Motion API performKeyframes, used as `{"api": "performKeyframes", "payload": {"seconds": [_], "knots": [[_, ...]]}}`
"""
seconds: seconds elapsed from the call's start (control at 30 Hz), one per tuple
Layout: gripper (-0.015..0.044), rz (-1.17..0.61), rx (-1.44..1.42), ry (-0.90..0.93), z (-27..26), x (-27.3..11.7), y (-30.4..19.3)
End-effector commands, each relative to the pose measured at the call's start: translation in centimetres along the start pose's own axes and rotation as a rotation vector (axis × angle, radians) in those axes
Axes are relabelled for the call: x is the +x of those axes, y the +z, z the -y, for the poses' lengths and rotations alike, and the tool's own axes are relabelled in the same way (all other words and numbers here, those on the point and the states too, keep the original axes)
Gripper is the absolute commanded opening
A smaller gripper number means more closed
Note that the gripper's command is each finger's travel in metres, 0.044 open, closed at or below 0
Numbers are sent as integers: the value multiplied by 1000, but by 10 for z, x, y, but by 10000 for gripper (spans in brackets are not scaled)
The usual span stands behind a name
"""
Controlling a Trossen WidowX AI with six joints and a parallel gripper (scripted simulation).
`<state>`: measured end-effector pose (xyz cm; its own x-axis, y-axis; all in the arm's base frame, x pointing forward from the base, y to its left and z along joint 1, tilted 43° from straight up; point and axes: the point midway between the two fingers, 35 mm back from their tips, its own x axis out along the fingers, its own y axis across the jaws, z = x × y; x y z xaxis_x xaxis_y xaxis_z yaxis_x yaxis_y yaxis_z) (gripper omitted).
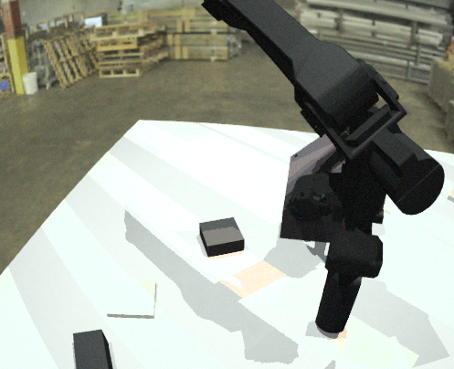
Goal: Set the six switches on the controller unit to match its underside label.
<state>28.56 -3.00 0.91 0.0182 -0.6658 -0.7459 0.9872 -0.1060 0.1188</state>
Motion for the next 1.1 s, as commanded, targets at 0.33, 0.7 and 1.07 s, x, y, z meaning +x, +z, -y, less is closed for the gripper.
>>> {"api": "performKeyframes", "payload": {"seconds": [0.33, 0.7, 1.07], "knots": [[338, 17, 0, -17, 3, 9, 16], [338, 18, 0, -17, 3, 10, 25], [338, 18, -1, -17, 3, 12, 34]]}}
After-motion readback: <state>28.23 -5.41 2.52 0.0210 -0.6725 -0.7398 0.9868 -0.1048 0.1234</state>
